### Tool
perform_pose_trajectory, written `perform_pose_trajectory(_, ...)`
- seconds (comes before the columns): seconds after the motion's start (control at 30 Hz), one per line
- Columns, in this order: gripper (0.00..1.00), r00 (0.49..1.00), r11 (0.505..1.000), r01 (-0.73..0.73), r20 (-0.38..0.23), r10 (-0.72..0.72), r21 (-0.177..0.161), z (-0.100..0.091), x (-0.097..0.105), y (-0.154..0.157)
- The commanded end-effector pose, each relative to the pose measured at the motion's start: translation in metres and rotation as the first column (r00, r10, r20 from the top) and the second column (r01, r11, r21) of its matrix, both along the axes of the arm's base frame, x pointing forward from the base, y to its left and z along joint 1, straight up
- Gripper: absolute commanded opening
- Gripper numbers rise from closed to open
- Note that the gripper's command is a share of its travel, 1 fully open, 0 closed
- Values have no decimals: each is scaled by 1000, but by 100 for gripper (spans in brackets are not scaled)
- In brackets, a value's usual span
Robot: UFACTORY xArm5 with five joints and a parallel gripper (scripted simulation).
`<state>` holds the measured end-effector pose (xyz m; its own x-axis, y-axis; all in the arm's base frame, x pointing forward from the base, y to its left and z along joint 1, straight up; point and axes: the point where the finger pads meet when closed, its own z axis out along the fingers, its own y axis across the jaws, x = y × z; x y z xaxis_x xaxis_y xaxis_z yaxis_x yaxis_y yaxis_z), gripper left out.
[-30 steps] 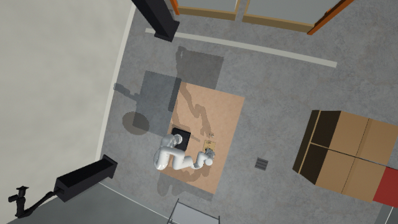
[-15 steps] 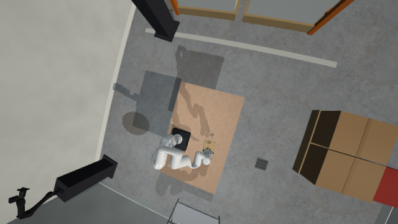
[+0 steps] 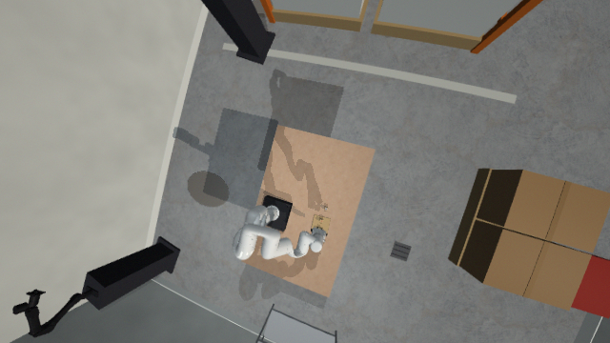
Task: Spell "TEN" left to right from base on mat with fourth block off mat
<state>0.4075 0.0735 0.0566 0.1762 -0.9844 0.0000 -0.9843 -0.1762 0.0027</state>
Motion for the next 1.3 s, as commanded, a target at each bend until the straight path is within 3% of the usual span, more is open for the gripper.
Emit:
perform_pose_trajectory(0.0, 21, 1000, 1000, 0, 3, 0, 1, -3, 1, 0)
perform_pose_trajectory(0.47, 21, 1000, 1000, 0, 3, 0, 1, -64, 1, 0)
perform_pose_trajectory(0.73, 21, 1000, 1000, 0, 3, 0, 1, -84, 1, 0)
perform_pose_trajectory(1.27, 21, 1000, 1000, 0, 3, 0, 1, -91, 1, 0)
